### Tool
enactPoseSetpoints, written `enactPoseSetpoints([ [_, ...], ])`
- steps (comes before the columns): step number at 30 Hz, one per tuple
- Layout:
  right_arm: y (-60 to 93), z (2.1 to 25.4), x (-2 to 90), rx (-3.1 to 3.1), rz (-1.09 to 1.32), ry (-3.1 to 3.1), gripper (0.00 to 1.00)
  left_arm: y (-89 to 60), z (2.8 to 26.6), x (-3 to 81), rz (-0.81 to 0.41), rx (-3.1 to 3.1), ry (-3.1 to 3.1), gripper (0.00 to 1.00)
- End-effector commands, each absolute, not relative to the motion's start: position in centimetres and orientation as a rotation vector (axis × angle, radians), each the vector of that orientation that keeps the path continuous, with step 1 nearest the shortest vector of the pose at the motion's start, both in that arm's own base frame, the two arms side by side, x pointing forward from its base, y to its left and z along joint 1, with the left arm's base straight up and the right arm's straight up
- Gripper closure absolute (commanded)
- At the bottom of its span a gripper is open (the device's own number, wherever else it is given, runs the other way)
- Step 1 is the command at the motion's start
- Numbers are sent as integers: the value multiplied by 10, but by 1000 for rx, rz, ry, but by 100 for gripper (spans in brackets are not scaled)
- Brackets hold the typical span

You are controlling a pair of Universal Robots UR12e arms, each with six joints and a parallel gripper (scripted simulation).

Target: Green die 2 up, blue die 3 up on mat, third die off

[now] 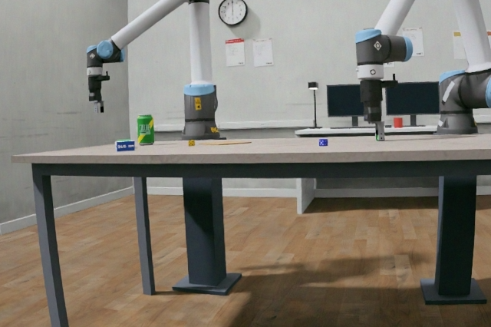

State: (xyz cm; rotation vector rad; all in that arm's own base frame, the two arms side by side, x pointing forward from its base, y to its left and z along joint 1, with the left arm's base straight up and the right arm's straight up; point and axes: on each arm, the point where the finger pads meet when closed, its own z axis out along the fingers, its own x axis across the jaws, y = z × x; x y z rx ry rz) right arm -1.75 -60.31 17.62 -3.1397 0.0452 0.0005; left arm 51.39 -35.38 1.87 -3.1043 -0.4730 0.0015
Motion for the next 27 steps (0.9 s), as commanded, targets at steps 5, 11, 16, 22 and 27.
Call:
enactPoseSetpoints([
  [5, -604, 177, -17, -3141, 0, 45, 0, -354, 19, 514, 0, -3106, -473, 60],
  [11, -604, 177, -17, -3141, 0, 45, 0, -354, 20, 514, 0, -3106, -473, 60],
  [16, -604, 177, -17, -3141, 0, 45, 0, -354, 33, 514, 0, -3106, -473, 60],
  [22, -604, 177, -17, -3141, 0, 45, 0, -354, 75, 514, 0, -3106, -473, 60],
  [27, -604, 177, -17, -3141, 0, 45, 0, -354, 97, 514, 0, -3106, -473, 60],
])
